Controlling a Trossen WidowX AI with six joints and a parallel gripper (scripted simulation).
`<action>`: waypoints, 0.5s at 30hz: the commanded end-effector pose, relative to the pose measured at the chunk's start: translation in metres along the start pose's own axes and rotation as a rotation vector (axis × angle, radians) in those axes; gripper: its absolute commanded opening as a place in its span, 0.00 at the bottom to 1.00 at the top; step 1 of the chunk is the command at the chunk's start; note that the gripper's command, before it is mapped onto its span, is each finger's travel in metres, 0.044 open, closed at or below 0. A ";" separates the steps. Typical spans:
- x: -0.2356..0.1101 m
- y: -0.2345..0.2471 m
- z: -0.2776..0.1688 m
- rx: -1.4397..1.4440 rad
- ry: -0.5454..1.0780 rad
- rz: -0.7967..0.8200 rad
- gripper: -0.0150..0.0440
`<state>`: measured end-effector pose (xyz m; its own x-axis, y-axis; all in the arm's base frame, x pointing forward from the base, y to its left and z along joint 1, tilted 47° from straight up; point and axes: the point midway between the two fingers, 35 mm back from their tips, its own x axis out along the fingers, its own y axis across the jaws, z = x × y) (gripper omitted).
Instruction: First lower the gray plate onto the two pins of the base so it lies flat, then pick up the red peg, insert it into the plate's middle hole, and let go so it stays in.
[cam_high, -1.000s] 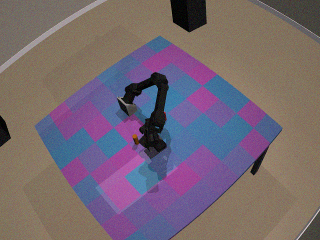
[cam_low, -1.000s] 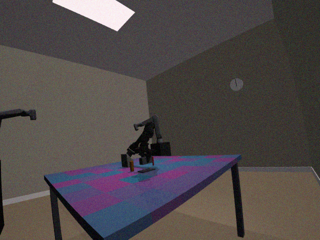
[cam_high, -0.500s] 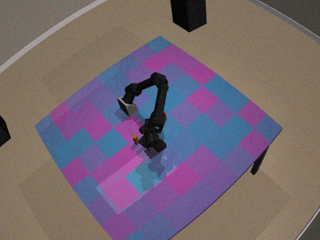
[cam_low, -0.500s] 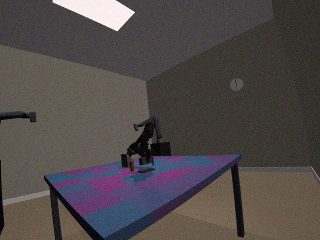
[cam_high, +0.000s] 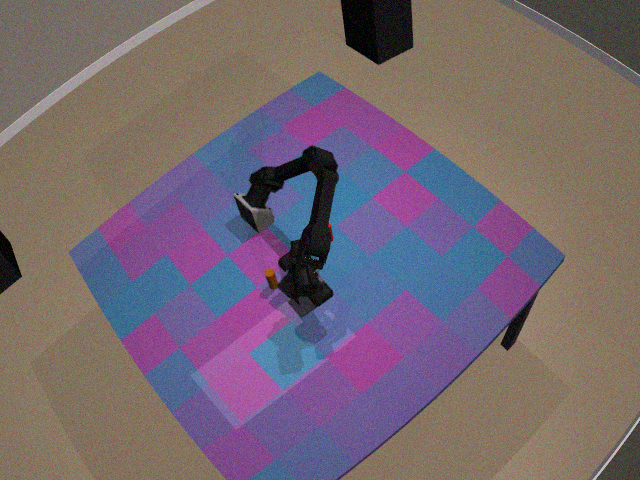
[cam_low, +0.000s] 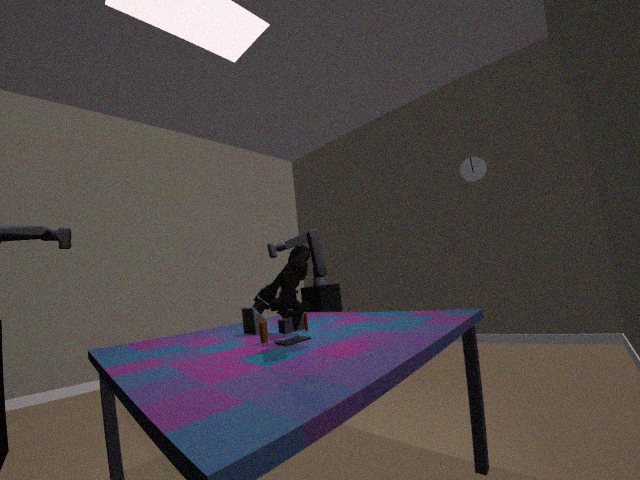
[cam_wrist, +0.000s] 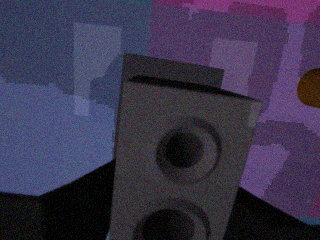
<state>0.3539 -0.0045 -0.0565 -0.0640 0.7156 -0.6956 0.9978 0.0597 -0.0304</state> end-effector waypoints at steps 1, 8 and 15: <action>0.004 -0.002 0.001 0.010 0.006 -0.003 0.25; 0.012 -0.002 0.001 0.010 0.006 -0.003 0.25; 0.024 -0.002 0.001 0.010 0.006 -0.003 0.25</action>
<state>0.3537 0.0073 -0.0681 -0.0605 0.7156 -0.6958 0.9980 0.0578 -0.0274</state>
